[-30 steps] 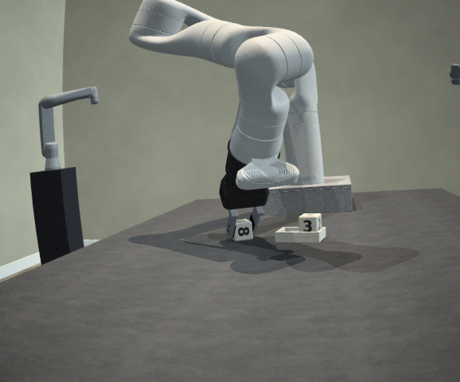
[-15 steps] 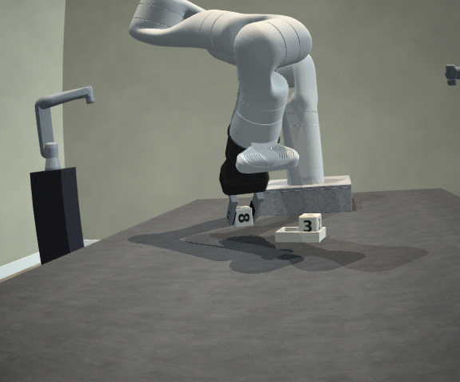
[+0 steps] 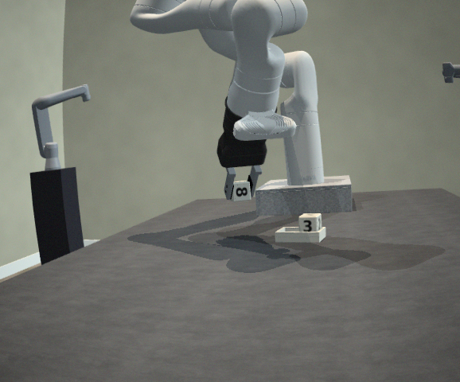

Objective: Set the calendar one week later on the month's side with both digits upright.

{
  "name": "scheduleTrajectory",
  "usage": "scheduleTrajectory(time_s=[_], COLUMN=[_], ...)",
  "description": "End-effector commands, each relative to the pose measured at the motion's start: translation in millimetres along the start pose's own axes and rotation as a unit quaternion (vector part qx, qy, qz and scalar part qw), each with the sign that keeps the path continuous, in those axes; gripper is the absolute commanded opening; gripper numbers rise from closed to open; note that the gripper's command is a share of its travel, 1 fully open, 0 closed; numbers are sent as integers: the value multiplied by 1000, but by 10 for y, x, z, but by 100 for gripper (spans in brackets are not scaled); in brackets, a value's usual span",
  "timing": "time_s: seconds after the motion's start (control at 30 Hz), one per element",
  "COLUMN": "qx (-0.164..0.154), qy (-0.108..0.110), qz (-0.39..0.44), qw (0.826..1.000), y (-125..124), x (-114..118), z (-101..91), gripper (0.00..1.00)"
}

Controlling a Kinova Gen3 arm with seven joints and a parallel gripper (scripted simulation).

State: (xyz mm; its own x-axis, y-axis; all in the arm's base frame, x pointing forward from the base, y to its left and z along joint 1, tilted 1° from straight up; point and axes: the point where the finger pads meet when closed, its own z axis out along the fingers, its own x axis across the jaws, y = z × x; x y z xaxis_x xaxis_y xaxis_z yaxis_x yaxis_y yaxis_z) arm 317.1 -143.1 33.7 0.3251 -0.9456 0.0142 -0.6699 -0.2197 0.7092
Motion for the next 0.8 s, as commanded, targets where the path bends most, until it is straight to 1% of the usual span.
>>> scheduleTrajectory(time_s=[0.0, 0.33, 0.47, 0.53, 0.6, 0.77], qx=[2, 2, 19, 19, 36, 89], qy=[1, 1, 1, 1, 0, 0], qz=[2, 2, 2, 2, 2, 2], qw=[1000, 1000, 1000, 1000, 999, 996], y=[15, 16, 17, 17, 18, 29], x=[15, 16, 19, 19, 22, 24], z=[-22, -23, -17, -17, -12, -10], gripper=[60, 60, 60, 60, 60, 60])
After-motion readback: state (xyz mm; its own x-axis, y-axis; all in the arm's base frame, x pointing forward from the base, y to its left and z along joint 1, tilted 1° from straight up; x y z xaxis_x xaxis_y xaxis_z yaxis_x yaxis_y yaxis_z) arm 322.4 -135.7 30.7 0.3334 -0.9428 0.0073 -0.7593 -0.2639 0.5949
